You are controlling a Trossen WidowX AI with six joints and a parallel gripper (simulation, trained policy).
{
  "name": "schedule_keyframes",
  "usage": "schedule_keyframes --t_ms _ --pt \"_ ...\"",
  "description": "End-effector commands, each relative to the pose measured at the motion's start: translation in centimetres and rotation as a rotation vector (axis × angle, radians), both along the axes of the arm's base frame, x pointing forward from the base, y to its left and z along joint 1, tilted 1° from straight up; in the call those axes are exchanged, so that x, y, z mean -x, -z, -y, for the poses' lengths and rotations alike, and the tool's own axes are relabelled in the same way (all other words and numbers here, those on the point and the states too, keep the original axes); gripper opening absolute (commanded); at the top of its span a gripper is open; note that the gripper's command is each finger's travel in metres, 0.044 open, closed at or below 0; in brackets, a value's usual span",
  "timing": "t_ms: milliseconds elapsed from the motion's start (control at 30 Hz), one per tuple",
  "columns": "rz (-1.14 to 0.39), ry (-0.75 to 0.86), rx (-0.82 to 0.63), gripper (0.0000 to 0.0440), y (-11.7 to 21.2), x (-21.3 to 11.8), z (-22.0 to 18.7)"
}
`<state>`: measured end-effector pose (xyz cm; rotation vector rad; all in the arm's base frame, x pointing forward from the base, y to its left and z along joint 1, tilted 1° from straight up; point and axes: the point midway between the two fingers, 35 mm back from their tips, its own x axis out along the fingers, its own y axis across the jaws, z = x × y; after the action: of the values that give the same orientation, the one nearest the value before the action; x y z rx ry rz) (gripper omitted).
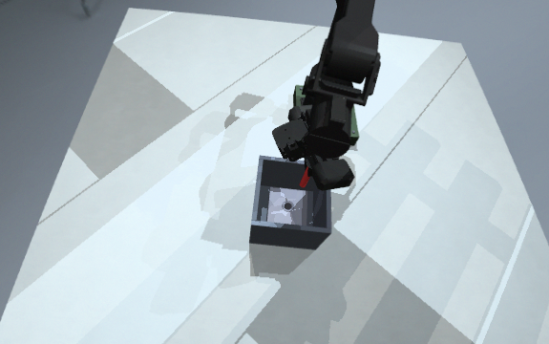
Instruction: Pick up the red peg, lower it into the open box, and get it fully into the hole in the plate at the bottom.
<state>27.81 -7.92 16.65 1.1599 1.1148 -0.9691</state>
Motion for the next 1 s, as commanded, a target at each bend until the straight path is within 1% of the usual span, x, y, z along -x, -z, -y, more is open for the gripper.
schedule_keyframes --t_ms 0,533,900,933,967 --pt "-0.02 -0.004 -0.011 0.0 1.0 -0.2 0.5" --pt "-0.043 -0.025 -0.047 0.0 5.4 -1.9 2.2" --pt "-0.063 -0.071 -0.059 0.0 8.5 -2.7 2.4" --pt "-0.067 -0.074 -0.058 0.0025 8.8 -2.7 2.5" --pt "-0.075 -0.077 -0.059 0.0025 9.0 -2.6 2.4"
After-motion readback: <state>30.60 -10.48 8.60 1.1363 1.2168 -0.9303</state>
